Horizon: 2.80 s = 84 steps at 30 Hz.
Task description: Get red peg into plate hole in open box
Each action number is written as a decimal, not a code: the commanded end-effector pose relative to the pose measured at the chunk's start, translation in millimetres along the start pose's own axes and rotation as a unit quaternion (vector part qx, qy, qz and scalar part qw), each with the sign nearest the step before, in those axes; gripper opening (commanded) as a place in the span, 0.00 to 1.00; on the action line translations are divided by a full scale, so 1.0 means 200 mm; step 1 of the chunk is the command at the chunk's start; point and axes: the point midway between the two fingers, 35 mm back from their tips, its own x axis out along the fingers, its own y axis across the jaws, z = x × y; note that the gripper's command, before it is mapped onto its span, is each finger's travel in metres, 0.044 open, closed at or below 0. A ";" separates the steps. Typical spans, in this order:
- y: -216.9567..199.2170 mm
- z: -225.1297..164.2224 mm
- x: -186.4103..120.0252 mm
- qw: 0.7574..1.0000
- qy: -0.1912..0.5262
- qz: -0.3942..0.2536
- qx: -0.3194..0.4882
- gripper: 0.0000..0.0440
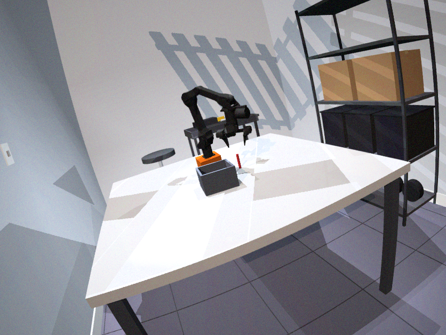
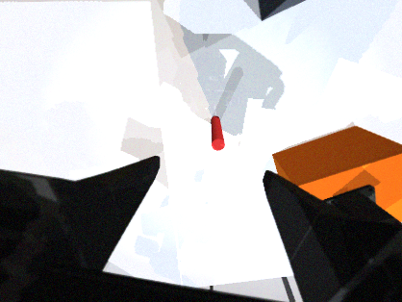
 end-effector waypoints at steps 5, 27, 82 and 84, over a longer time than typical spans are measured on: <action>-0.05 0.02 0.17 0.996 -0.011 -0.034 0.077 0.92; -0.09 0.01 0.51 0.983 -0.022 -0.031 0.181 0.43; -0.18 0.56 -0.15 0.981 -0.164 0.013 0.098 0.00; -0.19 0.59 -0.16 0.981 -0.165 0.014 0.105 0.00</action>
